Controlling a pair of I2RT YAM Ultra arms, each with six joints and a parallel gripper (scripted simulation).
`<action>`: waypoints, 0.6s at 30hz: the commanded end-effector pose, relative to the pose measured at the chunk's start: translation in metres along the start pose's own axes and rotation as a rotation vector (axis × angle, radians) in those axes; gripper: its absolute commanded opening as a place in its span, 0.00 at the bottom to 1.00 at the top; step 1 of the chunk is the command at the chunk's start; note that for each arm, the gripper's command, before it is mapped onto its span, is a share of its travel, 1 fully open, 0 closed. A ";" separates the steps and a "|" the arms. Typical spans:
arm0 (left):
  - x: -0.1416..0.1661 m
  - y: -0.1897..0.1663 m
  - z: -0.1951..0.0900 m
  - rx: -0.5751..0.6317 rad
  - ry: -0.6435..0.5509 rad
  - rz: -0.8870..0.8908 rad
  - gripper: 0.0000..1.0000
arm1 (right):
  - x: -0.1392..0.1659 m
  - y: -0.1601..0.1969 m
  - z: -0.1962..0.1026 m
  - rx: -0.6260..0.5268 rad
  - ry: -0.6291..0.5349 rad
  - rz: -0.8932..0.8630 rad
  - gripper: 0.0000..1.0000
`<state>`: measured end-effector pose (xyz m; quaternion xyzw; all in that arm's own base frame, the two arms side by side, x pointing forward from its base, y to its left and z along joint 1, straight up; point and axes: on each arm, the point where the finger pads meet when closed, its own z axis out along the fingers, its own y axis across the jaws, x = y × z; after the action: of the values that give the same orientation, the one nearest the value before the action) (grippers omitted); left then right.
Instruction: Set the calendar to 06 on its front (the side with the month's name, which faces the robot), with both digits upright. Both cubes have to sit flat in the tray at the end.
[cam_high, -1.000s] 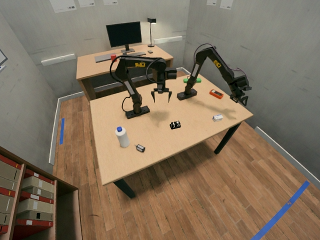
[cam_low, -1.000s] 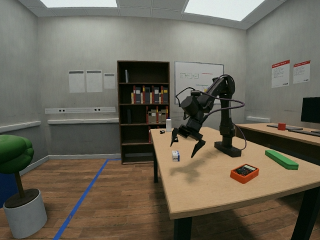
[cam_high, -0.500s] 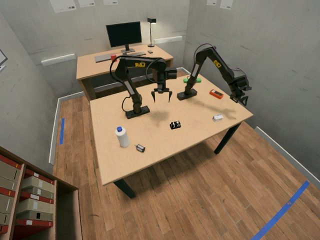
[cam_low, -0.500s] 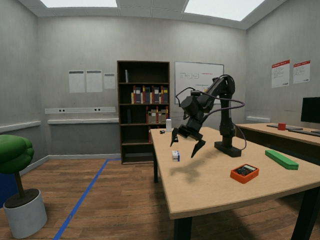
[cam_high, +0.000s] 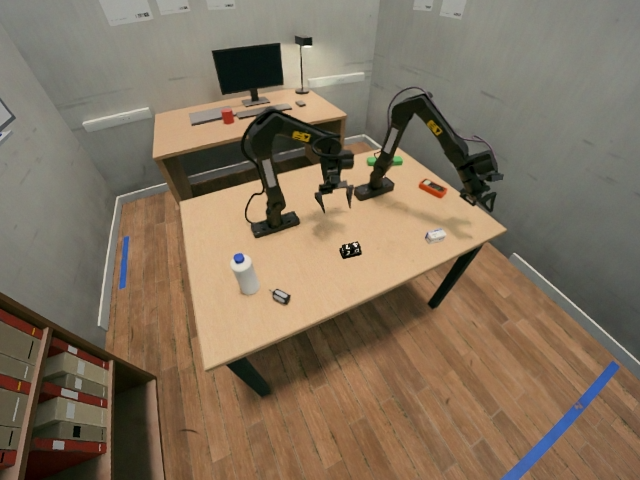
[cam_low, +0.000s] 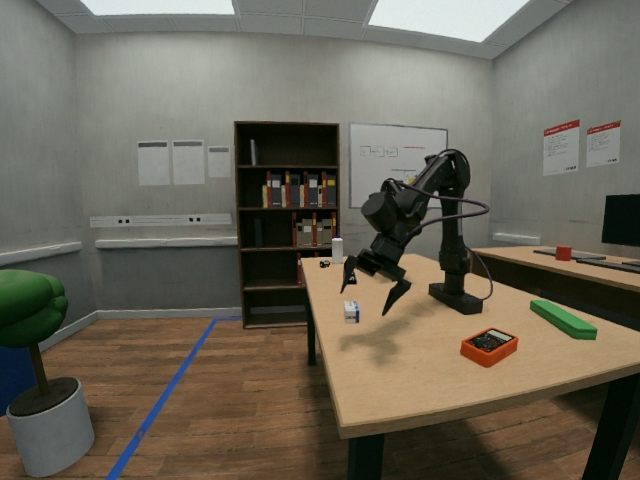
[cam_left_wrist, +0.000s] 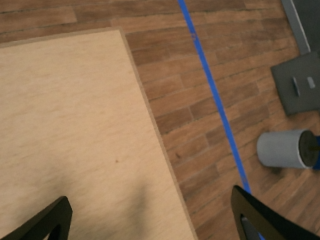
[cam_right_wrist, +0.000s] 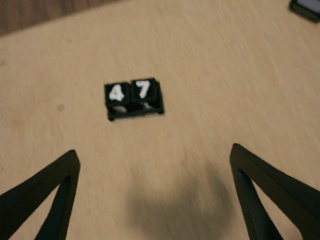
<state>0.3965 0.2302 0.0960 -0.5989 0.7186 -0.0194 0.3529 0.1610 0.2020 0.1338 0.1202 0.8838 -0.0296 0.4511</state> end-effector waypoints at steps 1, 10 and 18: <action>-0.005 -0.005 -0.003 0.014 -0.014 -0.002 1.00 | -0.002 0.018 0.009 -0.064 -0.179 0.015 1.00; -0.005 -0.005 -0.003 0.014 -0.014 -0.002 1.00 | 0.023 0.029 0.020 -0.092 -0.312 -0.101 1.00; -0.005 -0.005 -0.003 0.014 -0.014 -0.002 1.00 | 0.027 0.025 0.022 -0.073 -0.307 -0.132 1.00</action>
<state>0.3965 0.2302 0.0960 -0.5989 0.7186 -0.0194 0.3529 0.1686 0.2284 0.1001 0.0467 0.8208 -0.0471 0.5673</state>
